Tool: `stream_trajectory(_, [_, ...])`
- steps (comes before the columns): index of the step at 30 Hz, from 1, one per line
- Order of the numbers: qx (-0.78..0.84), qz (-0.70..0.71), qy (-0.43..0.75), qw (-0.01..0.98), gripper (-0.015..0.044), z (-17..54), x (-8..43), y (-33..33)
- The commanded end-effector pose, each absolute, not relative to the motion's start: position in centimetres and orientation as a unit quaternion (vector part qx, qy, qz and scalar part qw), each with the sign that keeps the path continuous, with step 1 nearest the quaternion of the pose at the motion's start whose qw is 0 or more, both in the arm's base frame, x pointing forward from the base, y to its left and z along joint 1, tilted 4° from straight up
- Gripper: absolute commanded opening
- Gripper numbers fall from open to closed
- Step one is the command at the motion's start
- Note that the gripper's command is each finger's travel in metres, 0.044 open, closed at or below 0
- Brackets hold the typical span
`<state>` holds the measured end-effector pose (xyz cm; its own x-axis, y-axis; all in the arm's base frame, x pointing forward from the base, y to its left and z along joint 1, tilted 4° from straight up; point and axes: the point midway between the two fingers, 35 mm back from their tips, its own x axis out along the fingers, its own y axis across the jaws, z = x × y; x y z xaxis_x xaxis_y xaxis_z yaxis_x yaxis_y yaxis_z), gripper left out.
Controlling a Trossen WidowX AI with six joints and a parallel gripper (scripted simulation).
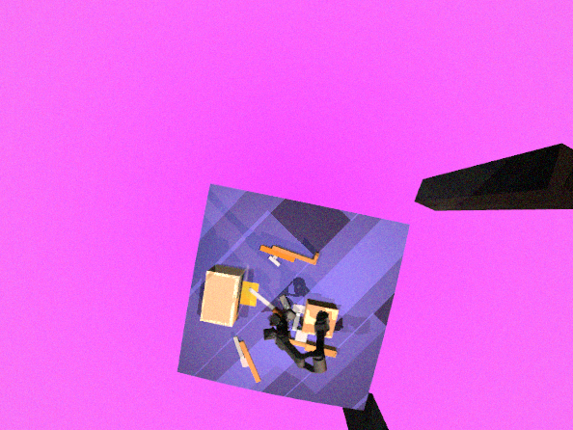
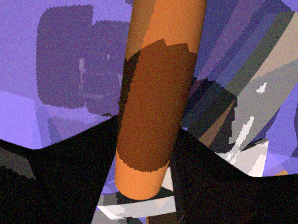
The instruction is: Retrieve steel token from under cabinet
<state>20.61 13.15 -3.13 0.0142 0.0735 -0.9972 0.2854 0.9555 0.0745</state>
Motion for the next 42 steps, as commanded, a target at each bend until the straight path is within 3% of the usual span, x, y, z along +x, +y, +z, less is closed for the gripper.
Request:
stream_trajectory(1, [0.140, -0.087, 0.697, 0.698, 0.0000, -3.0, 20.7, 13.2])
stream_trajectory(42, [0.151, -0.101, 0.695, 0.696, 0.0000, -3.2, 22.9, 10.3])
